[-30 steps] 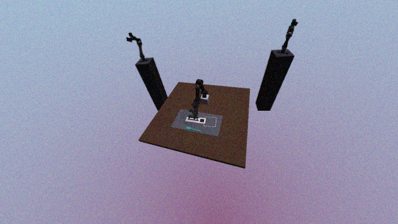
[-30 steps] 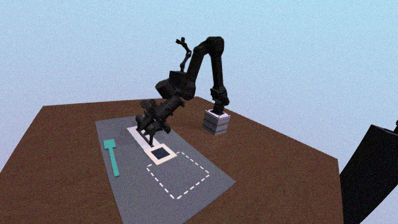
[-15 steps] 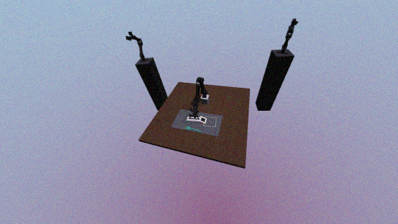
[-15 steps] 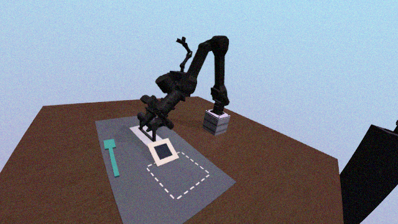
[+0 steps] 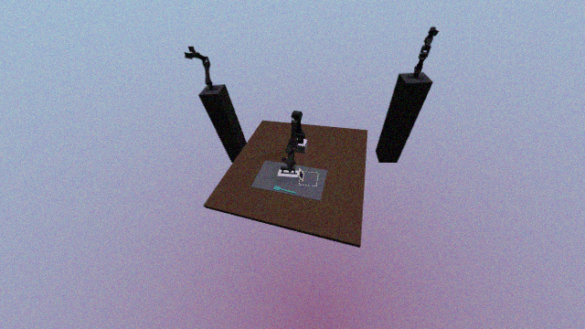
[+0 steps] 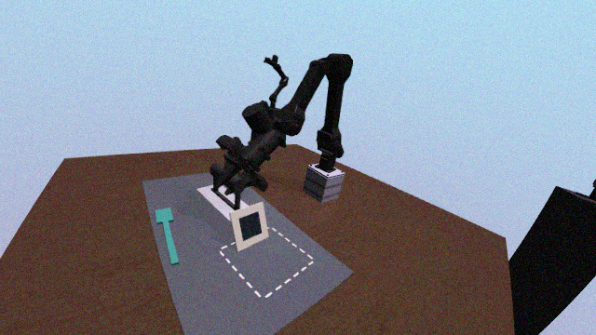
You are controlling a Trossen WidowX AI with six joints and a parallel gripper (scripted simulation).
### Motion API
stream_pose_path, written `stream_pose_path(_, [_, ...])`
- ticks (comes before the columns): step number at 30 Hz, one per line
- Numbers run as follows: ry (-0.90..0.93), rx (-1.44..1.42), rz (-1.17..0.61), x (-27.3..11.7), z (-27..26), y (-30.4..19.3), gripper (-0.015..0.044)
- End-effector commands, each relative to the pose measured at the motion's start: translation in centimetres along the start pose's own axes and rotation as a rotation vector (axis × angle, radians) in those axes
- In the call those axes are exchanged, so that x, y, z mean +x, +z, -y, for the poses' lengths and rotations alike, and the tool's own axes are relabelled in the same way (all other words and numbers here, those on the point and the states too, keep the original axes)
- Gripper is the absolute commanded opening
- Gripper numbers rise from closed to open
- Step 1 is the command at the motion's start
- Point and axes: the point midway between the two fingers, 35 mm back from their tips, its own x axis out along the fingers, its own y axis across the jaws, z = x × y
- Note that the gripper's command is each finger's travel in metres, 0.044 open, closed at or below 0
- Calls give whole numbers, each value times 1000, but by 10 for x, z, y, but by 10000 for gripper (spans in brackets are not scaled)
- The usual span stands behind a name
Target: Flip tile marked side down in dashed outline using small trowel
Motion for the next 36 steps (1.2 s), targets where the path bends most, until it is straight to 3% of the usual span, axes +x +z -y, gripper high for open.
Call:
stream_pose_path(1, [11,2,2,-2,-5,-10,0])
stream_pose_path(13, [11,4,1,0,-2,-33,0])
stream_pose_path(26, [11,0,4,-18,-23,24,0])
stream_pose_path(36, [12,0,4,-20,-24,27,0])
